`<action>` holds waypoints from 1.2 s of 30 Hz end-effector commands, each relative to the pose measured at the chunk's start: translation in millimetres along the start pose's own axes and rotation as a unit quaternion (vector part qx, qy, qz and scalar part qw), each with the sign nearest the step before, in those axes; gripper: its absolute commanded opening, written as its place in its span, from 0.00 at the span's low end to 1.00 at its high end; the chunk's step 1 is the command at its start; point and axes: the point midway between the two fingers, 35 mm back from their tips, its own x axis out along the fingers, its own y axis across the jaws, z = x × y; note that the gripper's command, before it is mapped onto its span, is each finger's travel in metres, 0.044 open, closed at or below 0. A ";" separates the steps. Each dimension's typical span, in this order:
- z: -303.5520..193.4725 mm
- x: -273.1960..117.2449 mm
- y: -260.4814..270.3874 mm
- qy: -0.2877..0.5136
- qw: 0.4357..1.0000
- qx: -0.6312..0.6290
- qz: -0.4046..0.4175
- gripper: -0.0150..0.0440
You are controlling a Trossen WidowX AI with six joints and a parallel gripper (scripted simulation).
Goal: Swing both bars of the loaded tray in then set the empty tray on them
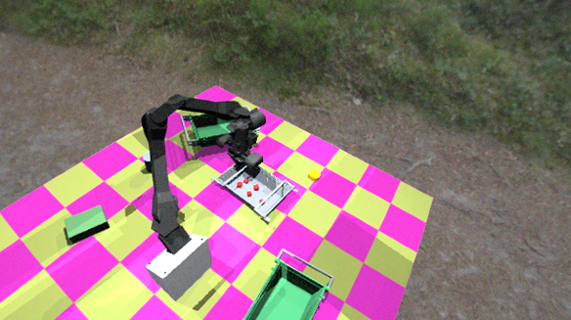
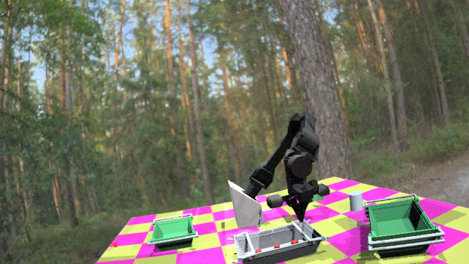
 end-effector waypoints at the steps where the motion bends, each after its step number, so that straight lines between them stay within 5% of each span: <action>1: 0.0 0.1 0.1 0.000 1.000 0.000 0.000 0.25; 4: 0.0 0.1 0.1 0.000 1.000 0.000 0.000 0.25; 12: 1.0 -6.6 -0.2 0.000 1.000 0.000 -0.001 0.61; 20: 0.9 -87.2 -1.1 0.001 1.000 0.001 -0.002 0.97; 21: 3.6 -54.5 -3.0 -0.001 1.000 0.001 -0.001 1.00; 36: -63.5 -74.2 -225.2 -0.013 0.998 0.033 -0.056 1.00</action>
